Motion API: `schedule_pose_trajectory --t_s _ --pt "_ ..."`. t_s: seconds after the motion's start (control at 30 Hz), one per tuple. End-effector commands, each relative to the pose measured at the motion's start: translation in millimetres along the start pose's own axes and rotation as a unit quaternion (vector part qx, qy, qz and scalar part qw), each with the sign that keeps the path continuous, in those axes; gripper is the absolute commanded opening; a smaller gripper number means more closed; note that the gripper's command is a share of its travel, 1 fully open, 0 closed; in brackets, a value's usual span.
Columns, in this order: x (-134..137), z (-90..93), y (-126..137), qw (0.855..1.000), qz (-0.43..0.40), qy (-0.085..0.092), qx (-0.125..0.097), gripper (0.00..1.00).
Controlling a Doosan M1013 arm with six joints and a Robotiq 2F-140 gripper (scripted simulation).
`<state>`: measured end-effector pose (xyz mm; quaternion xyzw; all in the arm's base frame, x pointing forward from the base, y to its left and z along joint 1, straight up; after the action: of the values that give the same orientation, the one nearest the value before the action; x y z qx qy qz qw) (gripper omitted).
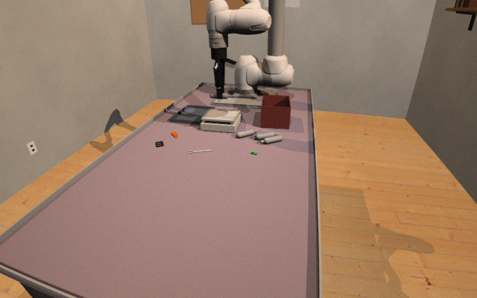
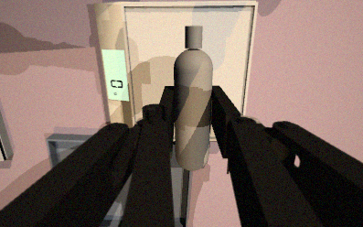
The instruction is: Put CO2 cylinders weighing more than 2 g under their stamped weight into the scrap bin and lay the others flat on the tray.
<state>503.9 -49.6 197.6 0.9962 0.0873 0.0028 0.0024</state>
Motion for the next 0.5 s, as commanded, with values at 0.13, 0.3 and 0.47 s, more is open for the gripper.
schedule_pose_trajectory --t_s 0.13,0.3,0.47 --pt "0 25.1 0 1.000 0.000 0.000 0.000 0.10" --pt "0 38.5 0 1.000 0.000 0.000 0.000 0.10" --pt "0 59.7 0 1.000 0.000 0.000 0.000 0.10"
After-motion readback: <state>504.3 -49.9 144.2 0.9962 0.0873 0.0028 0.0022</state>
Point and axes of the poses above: the point where the finger pads meet when closed, its own z axis out along the fingers, its own x axis across the jaws, y = z × x, the point moved 3 cm from there along -z, back along the fingers, and after that the axes turned 11 degrees about -z, right-handed, at the moved point
